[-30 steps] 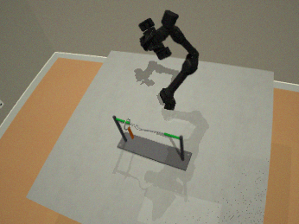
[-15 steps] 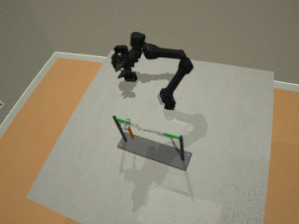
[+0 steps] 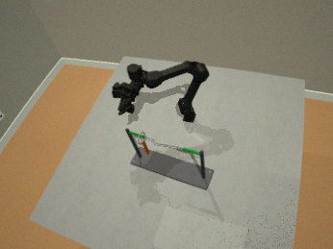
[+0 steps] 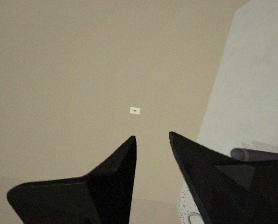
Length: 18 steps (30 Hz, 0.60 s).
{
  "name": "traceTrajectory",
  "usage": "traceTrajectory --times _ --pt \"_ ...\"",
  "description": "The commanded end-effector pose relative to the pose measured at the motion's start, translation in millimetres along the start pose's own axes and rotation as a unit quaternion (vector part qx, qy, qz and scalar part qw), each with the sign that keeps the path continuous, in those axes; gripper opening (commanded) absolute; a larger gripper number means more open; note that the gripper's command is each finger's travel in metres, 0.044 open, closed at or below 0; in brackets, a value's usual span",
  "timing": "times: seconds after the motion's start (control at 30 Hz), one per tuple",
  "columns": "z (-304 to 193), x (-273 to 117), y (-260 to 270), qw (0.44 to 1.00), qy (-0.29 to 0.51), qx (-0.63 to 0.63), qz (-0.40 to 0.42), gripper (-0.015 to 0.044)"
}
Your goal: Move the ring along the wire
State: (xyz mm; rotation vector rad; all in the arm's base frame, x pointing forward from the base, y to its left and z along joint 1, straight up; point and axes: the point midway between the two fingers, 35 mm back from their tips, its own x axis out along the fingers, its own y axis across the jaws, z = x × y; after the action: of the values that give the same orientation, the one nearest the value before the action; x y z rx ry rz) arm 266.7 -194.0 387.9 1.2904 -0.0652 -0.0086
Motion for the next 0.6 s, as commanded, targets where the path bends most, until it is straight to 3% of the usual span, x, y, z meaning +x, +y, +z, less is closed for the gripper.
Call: traceTrajectory --times 0.0,0.57 --pt "-3.7 2.4 -49.2 0.998 0.011 -0.060 -0.014 0.0160" --pt "-67.7 -25.7 -209.5 0.958 0.062 -0.278 -0.047 0.0160"
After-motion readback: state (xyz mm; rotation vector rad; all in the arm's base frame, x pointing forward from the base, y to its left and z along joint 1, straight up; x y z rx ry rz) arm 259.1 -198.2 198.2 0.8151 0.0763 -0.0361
